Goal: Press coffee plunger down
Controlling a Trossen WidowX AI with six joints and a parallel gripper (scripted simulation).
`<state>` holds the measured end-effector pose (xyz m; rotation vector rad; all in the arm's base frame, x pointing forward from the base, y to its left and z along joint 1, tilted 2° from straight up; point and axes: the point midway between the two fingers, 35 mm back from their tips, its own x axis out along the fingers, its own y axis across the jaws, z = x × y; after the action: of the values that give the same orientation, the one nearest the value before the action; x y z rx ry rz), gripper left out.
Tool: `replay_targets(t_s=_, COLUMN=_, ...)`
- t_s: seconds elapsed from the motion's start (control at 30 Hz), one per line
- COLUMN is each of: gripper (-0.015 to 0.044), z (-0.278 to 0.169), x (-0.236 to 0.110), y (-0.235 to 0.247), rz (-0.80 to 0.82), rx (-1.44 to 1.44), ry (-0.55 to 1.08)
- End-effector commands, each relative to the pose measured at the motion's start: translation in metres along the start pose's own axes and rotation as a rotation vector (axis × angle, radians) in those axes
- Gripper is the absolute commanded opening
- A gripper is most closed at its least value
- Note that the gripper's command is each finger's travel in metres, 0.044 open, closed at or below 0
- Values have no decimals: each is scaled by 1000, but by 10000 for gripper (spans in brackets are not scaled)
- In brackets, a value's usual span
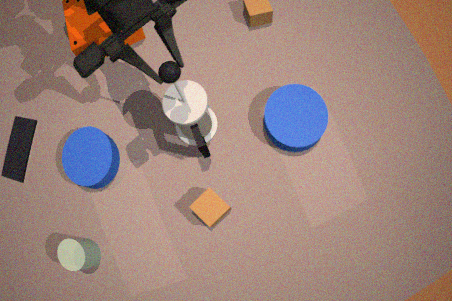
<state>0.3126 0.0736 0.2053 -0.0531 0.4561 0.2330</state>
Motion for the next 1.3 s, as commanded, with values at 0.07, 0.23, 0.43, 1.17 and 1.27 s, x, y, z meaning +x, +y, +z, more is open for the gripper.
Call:
replay_targets(t_s=0.07, gripper=121, z=-8, x=6, y=0, rz=-1, rx=4, ry=4)
replay_targets(t_s=0.23, gripper=121, z=-14, x=12, y=0, rz=-1, rx=4, ry=4)
replay_targets(t_s=0.43, gripper=121, z=-21, x=19, y=0, rz=-1, rx=4, ry=4)
replay_targets(t_s=1.17, gripper=121, z=-49, x=42, y=0, rz=-1, rx=4, ry=3)
replay_targets(t_s=1.27, gripper=121, z=-53, x=45, y=0, rz=-1, rx=4, ry=3)
